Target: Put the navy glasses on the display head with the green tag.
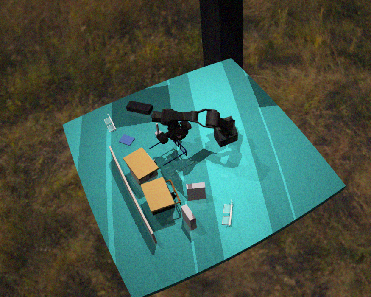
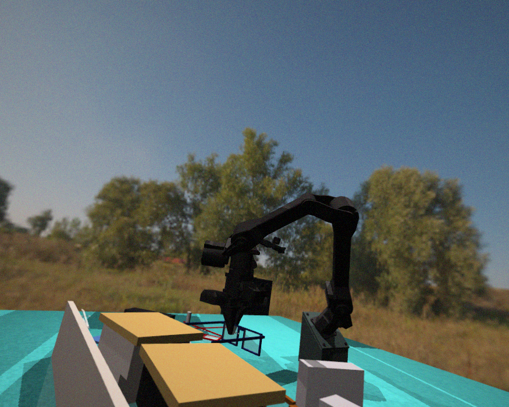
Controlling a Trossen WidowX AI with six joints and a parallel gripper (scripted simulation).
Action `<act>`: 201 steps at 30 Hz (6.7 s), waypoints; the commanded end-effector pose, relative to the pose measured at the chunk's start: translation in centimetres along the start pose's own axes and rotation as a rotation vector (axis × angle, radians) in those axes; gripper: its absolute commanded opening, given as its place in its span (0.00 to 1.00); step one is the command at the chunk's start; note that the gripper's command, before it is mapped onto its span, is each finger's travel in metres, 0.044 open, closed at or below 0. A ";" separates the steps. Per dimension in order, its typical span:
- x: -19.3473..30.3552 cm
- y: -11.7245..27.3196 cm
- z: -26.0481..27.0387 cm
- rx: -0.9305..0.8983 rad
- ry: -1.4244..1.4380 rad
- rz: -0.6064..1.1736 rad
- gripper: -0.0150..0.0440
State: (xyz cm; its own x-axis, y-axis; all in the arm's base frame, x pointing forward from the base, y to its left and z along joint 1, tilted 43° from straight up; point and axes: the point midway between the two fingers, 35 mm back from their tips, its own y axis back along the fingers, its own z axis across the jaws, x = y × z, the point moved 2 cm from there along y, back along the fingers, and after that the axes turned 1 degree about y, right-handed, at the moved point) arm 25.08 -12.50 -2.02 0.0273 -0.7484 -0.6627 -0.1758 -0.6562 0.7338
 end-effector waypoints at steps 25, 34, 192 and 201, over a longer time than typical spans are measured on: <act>0.1 0.2 -3.7 0.008 0.006 0.001 0.25; 0.1 0.2 -4.9 0.008 0.007 0.001 0.25; 0.0 -0.4 -14.8 0.012 0.010 0.000 0.25; 0.0 -0.4 -14.8 0.012 0.010 0.000 0.25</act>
State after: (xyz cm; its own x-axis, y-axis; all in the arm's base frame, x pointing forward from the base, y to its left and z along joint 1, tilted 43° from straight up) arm 39.82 -13.79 -0.04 0.0397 -0.7532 -0.6566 -0.1892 -0.6509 0.7352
